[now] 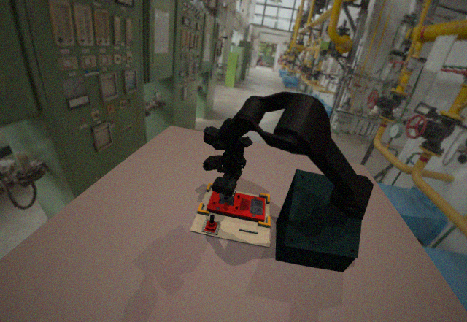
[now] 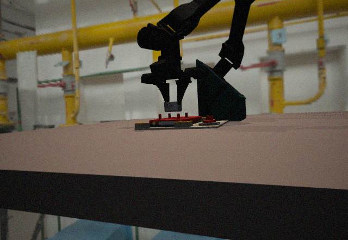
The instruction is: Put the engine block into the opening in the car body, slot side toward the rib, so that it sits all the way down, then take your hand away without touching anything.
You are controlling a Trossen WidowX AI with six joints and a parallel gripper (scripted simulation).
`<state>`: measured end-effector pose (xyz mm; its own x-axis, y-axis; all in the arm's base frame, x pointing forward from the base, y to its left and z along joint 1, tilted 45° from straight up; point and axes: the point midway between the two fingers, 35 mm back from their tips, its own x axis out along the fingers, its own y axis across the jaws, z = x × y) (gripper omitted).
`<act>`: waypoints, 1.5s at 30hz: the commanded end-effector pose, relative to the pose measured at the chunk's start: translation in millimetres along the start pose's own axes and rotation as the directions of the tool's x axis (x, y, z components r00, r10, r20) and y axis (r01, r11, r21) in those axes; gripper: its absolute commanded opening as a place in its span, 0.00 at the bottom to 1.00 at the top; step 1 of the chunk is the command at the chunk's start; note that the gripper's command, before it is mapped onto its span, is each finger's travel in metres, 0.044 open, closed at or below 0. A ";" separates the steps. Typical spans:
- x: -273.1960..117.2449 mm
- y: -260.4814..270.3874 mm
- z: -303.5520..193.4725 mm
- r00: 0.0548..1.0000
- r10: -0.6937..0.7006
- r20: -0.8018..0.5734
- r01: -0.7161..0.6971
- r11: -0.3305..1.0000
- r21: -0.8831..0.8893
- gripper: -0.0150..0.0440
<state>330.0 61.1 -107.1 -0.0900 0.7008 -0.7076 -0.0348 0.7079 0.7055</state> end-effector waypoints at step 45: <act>0.2 -0.9 0.0 1.000 -0.003 0.000 0.003 0.966 -0.260 0.52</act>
<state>330.1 61.0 -107.2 -0.0893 0.7008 -0.7078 -0.2551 0.6708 0.6964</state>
